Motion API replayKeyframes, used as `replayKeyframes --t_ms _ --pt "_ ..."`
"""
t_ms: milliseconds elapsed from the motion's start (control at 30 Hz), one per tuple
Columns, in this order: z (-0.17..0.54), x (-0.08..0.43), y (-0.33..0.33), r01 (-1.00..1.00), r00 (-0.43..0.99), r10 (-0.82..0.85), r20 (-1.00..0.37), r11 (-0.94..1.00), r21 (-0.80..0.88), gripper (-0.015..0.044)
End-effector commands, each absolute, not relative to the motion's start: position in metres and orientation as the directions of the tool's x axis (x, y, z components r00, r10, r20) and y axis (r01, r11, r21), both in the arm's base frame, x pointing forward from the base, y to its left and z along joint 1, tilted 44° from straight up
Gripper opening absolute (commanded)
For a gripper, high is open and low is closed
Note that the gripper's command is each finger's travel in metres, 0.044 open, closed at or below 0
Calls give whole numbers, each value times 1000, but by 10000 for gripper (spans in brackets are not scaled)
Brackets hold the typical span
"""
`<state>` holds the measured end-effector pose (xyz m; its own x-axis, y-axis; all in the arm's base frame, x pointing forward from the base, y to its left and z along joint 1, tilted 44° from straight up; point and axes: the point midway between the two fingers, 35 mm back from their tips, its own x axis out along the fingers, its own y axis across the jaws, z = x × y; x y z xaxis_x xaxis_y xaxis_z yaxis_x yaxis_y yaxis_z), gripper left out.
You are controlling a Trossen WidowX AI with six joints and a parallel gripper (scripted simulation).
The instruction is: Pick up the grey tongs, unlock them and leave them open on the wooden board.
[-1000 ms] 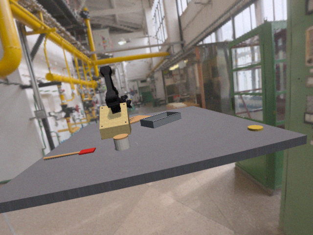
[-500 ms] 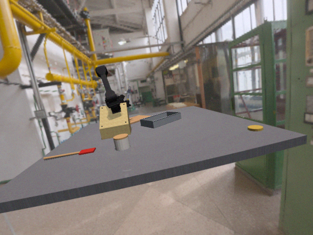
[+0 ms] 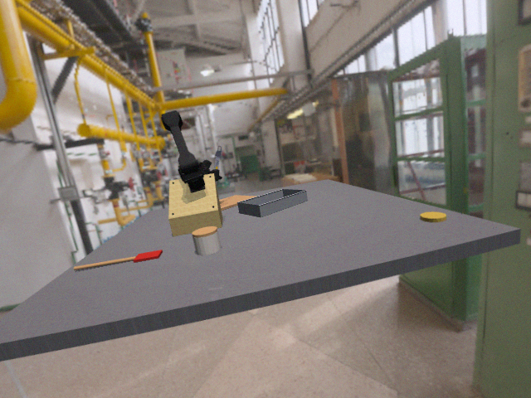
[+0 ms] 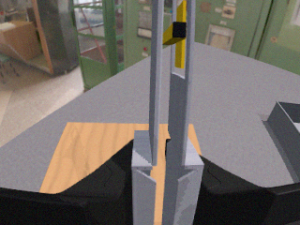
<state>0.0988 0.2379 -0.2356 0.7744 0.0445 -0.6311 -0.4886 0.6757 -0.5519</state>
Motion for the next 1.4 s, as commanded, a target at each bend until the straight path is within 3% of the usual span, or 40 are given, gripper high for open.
replayKeyframes --t_ms 0,700,1367 --pt "-234 99 238 -483 780 48 -624 680 -551 -150" --pt "-237 100 239 -484 773 33 -634 677 -555 -150" --pt "-271 114 252 -504 569 -266 -778 635 -586 -150"
